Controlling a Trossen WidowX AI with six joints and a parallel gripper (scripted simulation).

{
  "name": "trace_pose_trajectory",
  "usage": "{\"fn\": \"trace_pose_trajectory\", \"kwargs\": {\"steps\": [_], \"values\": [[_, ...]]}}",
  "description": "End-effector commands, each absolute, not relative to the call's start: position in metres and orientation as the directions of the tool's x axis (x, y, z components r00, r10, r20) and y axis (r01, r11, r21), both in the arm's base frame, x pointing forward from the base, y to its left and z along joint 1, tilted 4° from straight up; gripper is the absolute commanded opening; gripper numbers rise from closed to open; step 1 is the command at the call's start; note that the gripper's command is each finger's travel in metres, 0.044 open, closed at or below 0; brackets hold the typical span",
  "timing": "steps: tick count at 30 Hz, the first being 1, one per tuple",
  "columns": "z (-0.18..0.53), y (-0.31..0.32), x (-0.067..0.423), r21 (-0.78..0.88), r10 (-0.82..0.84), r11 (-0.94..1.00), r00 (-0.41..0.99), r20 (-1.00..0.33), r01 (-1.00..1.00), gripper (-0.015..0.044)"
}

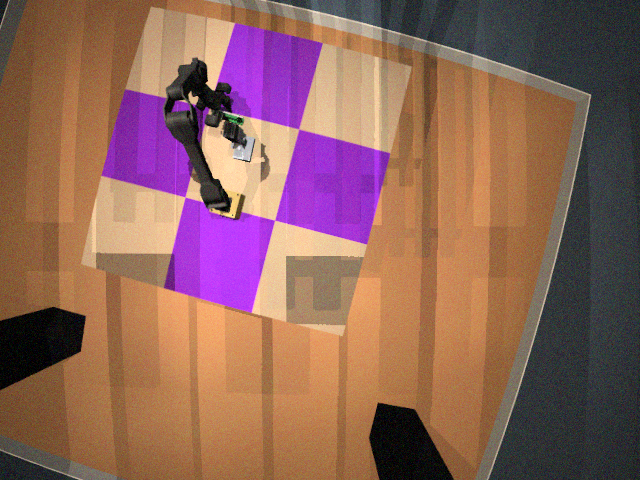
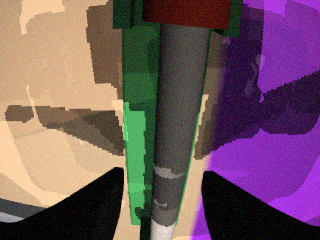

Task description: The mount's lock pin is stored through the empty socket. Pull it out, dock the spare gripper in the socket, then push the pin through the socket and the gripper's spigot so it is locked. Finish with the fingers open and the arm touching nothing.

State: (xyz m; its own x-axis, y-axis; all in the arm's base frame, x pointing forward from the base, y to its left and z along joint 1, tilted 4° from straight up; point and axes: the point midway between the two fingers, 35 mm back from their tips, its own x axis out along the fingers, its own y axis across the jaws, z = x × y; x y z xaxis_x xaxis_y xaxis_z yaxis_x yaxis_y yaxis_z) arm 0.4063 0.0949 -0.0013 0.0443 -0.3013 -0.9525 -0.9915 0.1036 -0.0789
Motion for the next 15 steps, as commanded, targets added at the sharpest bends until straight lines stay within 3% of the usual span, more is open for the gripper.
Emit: {"fn": "trace_pose_trajectory", "kwargs": {"steps": [1,3,10,15], "values": [[-0.0043,0.0935,0.4050,-0.073,-0.309,0.099,0.040,-0.950,-0.992,0.0180],[-0.0043,0.0935,0.4050,-0.073,-0.309,0.099,0.040,-0.950,-0.992,0.0180],[-0.0043,0.0935,0.4050,-0.073,-0.309,0.099,0.040,-0.950,-0.992,0.0000],[-0.0042,0.0934,0.4051,-0.073,-0.309,0.099,0.040,-0.950,-0.992,0.0000]]}}
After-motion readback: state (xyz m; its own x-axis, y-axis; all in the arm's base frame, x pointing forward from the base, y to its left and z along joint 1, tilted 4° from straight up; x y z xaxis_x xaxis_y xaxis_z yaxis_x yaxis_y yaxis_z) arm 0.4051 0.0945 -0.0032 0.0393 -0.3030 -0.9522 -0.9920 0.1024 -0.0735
